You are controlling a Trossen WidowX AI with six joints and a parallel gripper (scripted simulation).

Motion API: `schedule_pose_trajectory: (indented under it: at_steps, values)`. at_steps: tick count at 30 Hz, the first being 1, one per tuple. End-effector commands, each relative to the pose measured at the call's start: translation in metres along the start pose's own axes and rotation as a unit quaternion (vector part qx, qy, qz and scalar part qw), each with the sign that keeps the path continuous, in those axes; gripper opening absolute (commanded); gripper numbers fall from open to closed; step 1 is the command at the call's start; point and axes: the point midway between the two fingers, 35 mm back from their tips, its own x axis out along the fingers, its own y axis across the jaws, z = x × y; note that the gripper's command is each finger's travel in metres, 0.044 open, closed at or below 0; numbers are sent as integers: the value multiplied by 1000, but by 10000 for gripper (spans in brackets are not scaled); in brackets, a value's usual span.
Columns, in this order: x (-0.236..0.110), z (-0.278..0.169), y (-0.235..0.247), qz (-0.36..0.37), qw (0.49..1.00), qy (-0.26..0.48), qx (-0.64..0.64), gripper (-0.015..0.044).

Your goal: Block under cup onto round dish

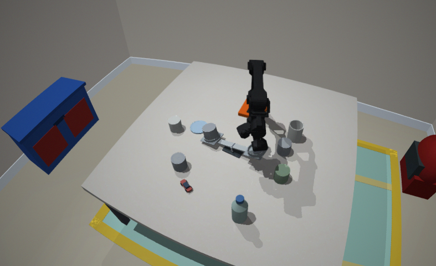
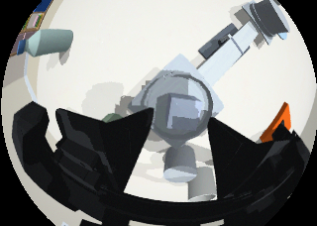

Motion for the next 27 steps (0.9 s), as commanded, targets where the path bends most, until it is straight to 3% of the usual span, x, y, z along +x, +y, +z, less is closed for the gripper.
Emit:
schedule_pose_trajectory:
  at_steps: [1,13,17,24,27]
  values:
    - [7,-1,0,-1,1000,3,3,260]
    - [24,-1,-1,-1,1000,3,3,260]
    - [24,-1,-1,-1,1000,3,3,155]
    - [24,-1,-1,-1,1000,3,3,108]
    - [21,-1,0,-1,1000,3,3,30]
